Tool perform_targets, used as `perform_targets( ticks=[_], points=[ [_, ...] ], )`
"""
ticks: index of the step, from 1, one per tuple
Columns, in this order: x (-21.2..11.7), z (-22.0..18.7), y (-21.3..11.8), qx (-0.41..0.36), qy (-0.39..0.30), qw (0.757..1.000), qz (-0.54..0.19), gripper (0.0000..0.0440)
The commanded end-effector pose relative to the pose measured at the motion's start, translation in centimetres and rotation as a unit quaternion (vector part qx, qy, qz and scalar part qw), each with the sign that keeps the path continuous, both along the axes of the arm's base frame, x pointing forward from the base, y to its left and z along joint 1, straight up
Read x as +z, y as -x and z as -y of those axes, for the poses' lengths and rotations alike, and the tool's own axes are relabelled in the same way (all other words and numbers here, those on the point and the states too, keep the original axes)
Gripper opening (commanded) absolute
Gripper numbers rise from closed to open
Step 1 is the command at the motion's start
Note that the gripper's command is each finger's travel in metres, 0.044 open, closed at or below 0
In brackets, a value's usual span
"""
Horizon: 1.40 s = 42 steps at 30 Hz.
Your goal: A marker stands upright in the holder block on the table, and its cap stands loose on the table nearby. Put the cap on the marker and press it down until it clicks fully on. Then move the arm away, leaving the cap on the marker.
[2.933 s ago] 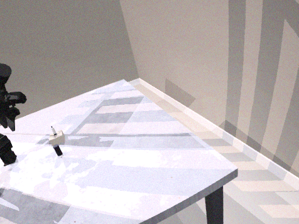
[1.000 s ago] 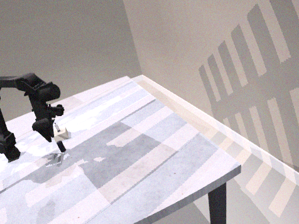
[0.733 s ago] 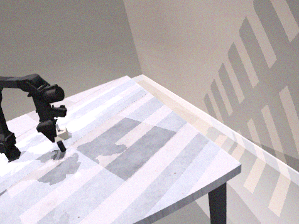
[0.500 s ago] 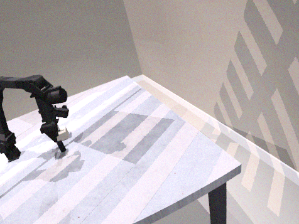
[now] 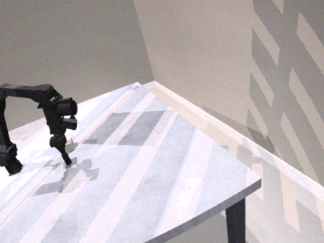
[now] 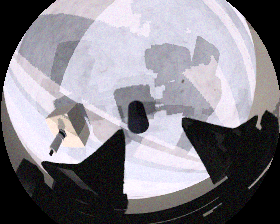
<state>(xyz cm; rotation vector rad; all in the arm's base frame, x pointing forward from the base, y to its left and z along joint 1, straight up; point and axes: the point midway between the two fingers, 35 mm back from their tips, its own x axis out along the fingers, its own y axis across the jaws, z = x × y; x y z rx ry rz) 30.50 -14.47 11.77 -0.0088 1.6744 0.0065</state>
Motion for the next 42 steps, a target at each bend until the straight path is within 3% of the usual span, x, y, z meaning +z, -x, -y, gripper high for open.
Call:
perform_targets(
  ticks=[1, 22, 25, 31, 42],
  points=[
    [-0.7, -0.7, 0.2, 0.001, -0.016, 1.0, -0.009, 0.0297],
    [-5.1, -1.6, 1.4, 0.031, -0.054, 0.998, -0.028, 0.0247],
    [-5.3, -1.5, 1.5, 0.037, -0.05, 0.998, -0.028, 0.0221],
    [-4.7, -1.5, 1.5, 0.045, -0.035, 0.998, -0.018, 0.0069],
    [-1.2, -2.5, -0.1, 0.063, -0.006, 0.998, 0.021, 0.0032]
  ],
)
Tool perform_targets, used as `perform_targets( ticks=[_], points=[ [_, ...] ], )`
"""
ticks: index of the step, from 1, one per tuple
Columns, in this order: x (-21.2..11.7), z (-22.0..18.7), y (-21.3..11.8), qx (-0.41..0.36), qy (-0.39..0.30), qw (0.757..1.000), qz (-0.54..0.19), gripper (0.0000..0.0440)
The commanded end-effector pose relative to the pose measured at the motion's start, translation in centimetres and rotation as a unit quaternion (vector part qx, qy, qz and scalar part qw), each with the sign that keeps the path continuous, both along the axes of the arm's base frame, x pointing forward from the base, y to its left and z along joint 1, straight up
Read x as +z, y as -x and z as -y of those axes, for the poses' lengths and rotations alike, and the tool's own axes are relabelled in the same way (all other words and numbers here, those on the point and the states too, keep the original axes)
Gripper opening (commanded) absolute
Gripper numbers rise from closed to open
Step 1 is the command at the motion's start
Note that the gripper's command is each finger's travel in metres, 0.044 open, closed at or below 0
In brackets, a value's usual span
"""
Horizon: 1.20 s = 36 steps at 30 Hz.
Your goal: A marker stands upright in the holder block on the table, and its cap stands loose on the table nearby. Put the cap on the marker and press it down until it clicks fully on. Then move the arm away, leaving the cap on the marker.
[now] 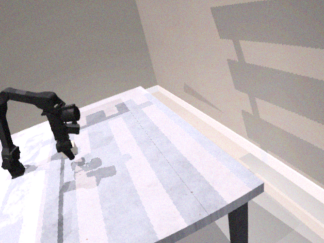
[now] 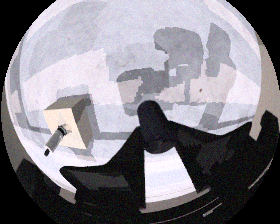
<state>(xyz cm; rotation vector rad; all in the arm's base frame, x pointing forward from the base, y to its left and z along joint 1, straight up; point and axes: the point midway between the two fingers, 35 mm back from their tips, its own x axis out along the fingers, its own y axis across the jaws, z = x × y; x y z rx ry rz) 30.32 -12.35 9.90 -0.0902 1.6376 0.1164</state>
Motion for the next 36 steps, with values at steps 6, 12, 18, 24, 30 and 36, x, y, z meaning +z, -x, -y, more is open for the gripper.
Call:
perform_targets(
  ticks=[6, 12, 18, 24, 30, 36],
  points=[
    [2.7, -2.3, -1.0, 0.011, 0.009, 1.0, 0.018, 0.0029],
    [4.6, -5.0, -1.3, 0.019, 0.006, 1.0, 0.023, 0.0022],
    [6.2, -7.8, -0.9, 0.026, 0.0, 0.999, 0.02, 0.0013],
    [7.3, -10.6, 0.0, 0.036, -0.005, 0.999, 0.01, 0.0001],
    [7.9, -12.4, 1.0, 0.043, -0.007, 0.999, 0.001, 0.0],
    [7.9, -13.1, 1.9, 0.044, -0.007, 0.999, -0.009, 0.0]
  ],
)
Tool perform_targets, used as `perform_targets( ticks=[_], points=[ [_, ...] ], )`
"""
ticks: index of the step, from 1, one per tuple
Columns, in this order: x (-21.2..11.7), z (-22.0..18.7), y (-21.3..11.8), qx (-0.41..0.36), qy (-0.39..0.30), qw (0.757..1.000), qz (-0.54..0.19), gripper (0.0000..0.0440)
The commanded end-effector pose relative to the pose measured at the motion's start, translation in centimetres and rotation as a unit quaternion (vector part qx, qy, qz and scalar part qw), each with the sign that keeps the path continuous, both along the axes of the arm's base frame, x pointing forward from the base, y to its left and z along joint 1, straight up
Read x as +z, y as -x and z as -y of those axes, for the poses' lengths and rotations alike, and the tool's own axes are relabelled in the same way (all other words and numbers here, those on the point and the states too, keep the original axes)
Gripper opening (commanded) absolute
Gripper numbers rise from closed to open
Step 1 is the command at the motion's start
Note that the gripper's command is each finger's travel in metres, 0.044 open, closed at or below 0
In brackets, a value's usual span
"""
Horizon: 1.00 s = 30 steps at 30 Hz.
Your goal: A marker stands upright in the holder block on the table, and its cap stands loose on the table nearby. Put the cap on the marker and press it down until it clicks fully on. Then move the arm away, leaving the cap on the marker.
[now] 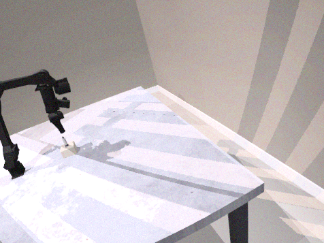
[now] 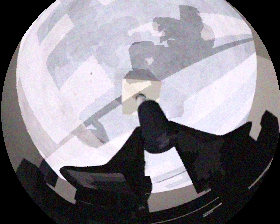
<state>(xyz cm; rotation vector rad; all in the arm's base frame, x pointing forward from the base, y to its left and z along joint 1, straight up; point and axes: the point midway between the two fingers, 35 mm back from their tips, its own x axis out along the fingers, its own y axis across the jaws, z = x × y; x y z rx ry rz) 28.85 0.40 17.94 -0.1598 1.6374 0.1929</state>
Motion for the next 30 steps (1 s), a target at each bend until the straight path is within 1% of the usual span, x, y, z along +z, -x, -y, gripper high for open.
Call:
perform_targets(
  ticks=[1, 20, 30],
  points=[
    [-0.2, -0.4, 0.5, -0.002, -0.003, 1.0, -0.008, 0.0],
    [-2.5, -0.5, 1.2, -0.018, 0.0, 1.0, -0.021, 0.0],
    [-4.6, -0.5, 1.2, -0.017, -0.006, 0.999, -0.031, 0.0]
  ],
)
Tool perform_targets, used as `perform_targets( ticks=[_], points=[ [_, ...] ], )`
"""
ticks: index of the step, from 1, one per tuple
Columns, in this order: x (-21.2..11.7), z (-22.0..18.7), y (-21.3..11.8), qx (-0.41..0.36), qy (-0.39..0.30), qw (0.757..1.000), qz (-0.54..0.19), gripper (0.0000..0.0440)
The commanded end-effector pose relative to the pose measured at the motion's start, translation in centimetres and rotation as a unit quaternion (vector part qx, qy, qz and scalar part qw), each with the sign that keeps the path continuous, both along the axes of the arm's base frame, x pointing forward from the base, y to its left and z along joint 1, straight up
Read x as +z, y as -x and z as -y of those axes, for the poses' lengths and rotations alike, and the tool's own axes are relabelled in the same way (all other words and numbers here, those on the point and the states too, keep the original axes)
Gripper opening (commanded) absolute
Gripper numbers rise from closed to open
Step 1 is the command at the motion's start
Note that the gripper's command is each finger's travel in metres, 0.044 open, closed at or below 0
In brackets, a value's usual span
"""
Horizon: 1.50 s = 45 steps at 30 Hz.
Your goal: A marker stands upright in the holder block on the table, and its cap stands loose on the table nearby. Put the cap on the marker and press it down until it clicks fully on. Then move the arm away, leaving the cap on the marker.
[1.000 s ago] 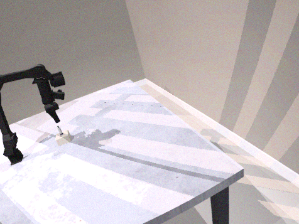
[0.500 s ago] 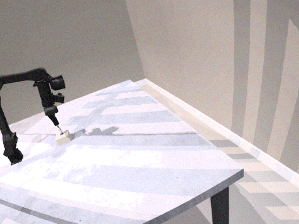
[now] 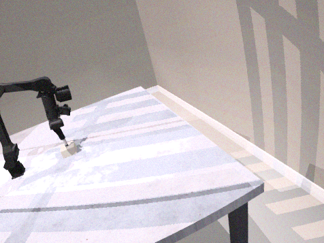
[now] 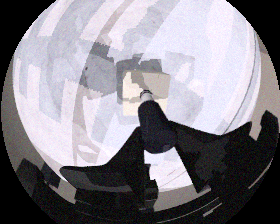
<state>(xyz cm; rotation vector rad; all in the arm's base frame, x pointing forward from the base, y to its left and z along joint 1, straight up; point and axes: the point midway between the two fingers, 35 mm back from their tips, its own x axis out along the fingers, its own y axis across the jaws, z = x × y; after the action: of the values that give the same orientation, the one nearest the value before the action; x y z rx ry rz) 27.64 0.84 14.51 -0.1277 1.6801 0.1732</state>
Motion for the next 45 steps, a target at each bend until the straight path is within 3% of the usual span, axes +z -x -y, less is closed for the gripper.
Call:
perform_targets(
  ticks=[1, 12, 14, 31, 34, 44, 45],
  points=[
    [-1.4, -0.1, 0.0, 0.0, -0.006, 1.0, -0.011, 0.0],
    [-3.8, -0.1, 0.0, 0.009, -0.012, 1.0, -0.013, 0.0001],
    [-4.3, 0.0, 0.1, 0.01, -0.01, 1.0, -0.018, 0.0053],
    [-4.9, -0.1, 1.4, 0.011, -0.015, 0.999, -0.038, 0.0143],
    [-4.8, -0.1, 2.0, 0.011, -0.019, 0.999, -0.045, 0.0191],
    [-4.5, -0.2, 2.5, 0.011, -0.023, 0.999, -0.026, 0.044],
    [-4.4, -0.2, 2.4, 0.01, -0.023, 0.999, -0.021, 0.044]
  ],
)
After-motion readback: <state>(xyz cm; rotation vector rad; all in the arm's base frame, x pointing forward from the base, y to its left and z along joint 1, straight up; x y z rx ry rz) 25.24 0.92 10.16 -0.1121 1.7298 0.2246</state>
